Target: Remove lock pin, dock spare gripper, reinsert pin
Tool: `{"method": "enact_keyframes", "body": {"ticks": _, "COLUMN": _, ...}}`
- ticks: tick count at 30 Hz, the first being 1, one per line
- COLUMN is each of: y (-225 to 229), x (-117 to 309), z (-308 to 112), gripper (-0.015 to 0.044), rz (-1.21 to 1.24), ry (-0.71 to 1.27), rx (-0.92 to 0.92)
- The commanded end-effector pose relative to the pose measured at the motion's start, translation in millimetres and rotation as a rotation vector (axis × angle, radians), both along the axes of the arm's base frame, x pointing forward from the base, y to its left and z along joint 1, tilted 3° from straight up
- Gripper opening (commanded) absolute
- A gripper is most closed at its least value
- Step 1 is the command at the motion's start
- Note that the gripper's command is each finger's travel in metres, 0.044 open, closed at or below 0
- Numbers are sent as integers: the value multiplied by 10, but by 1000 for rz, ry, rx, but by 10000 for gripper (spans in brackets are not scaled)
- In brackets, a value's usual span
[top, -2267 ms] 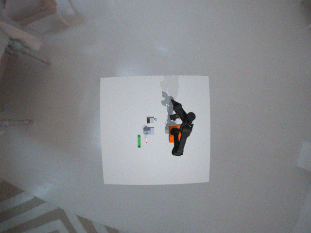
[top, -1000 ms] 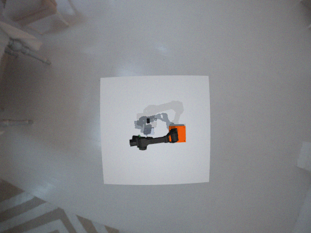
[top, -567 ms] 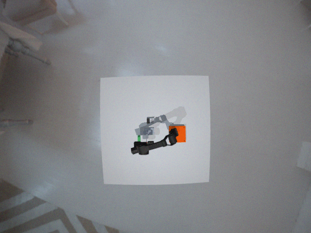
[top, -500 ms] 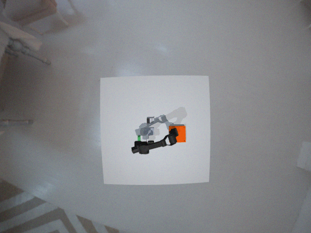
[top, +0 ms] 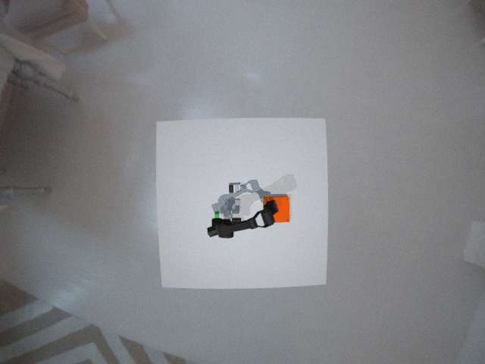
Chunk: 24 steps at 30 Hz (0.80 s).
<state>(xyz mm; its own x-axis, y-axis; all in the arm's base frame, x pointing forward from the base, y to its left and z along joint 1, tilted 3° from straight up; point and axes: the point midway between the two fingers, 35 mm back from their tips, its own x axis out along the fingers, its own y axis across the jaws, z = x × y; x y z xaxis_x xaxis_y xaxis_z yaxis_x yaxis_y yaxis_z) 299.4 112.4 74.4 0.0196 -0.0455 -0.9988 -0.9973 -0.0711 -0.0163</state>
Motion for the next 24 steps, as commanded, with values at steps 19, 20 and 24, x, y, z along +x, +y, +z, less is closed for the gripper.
{"method": "enact_keyframes", "body": {"ticks": 19, "y": -33, "x": -11, "z": -365, "gripper": 300, "rz": 4, "ry": 4, "rx": -3}}
{"method": "enact_keyframes", "body": {"ticks": 20, "y": -35, "x": -12, "z": -381, "gripper": 300, "rz": 4, "ry": 4, "rx": -3}}
{"method": "enact_keyframes", "body": {"ticks": 24, "y": -42, "x": -17, "z": -445, "gripper": 300, "rz": 4, "ry": 4, "rx": -3}}
